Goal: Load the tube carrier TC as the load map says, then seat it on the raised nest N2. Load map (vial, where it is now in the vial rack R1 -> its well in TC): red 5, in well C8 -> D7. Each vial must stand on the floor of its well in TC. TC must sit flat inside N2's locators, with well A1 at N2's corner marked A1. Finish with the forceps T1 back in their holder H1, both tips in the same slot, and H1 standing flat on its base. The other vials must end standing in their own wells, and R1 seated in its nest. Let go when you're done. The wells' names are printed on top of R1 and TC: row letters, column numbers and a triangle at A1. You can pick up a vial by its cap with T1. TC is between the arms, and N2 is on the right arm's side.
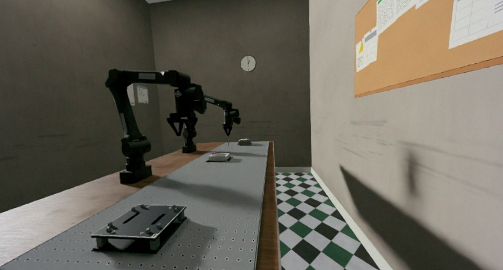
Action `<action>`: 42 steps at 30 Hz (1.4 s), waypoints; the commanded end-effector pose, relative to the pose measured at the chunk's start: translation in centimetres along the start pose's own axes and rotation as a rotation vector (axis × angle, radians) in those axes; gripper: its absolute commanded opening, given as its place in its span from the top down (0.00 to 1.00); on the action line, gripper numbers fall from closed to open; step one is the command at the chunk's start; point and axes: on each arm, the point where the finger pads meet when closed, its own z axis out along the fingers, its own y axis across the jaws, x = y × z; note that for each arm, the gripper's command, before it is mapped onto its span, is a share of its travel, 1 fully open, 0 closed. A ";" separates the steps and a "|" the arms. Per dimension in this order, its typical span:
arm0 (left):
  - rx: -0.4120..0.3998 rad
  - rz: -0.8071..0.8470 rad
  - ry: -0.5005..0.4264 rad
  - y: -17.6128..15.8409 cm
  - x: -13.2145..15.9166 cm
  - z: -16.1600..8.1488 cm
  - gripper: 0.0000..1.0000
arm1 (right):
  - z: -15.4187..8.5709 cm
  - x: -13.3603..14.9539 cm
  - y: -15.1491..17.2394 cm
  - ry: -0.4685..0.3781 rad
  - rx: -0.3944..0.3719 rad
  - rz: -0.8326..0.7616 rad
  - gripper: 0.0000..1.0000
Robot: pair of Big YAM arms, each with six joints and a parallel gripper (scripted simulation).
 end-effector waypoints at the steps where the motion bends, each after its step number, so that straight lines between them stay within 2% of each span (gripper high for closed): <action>1: 0.000 0.004 -0.006 1.1 -0.2 -0.7 0.93 | -1.1 -0.9 -0.2 -0.030 0.008 0.002 0.00; 42: 0.004 0.004 -0.026 6.7 -3.5 -1.5 0.93 | -1.1 -0.9 -0.2 -0.030 0.008 0.002 0.00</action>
